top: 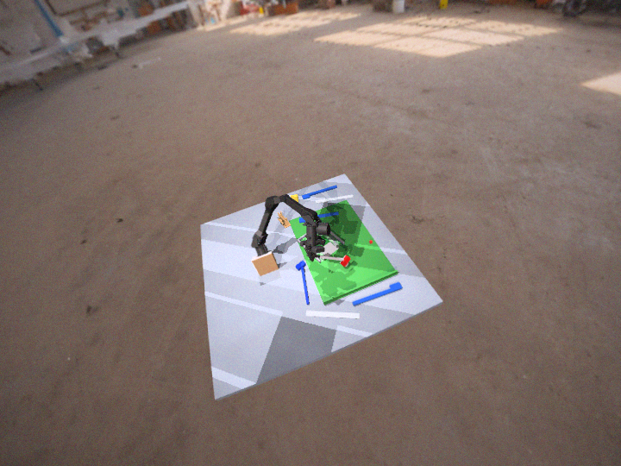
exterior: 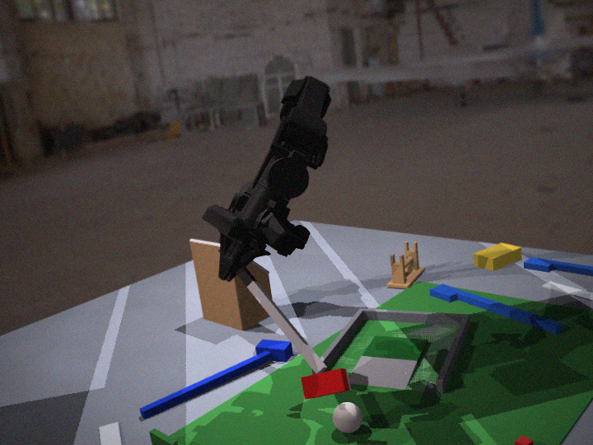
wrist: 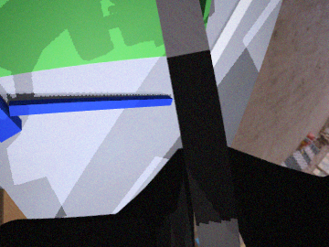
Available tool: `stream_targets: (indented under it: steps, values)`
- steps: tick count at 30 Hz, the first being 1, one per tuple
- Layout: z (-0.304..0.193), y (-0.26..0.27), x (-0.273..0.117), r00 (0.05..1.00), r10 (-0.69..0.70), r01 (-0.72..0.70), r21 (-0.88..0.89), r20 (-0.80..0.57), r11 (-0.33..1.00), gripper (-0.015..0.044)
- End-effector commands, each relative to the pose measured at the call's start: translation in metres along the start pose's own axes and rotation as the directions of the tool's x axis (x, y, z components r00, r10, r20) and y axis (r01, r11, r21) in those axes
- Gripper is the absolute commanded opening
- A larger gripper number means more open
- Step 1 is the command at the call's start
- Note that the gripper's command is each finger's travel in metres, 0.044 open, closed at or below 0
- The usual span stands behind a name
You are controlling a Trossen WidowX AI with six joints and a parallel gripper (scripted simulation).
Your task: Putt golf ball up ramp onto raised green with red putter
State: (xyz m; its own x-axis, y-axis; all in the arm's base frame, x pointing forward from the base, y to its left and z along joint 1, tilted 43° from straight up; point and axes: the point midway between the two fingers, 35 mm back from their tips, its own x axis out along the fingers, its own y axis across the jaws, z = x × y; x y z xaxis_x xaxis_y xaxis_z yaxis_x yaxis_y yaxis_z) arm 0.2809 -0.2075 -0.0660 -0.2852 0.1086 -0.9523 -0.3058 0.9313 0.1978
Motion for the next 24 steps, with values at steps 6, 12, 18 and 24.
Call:
stream_targets:
  steps: [6, 12, 18, 24]
  values:
    - [0.009, -0.006, 0.008, 1.0, -0.022, 0.022, 0.012, 0.009, 1.0, 0.0]
    - [0.023, -0.006, 0.035, 1.0, -0.022, 0.022, 0.012, 0.01, 1.0, 0.0]
    - [0.025, -0.007, 0.04, 1.0, -0.022, 0.022, 0.012, 0.01, 1.0, 0.0]
    - [0.03, -0.007, 0.048, 1.0, -0.022, 0.022, 0.012, 0.011, 1.0, 0.0]
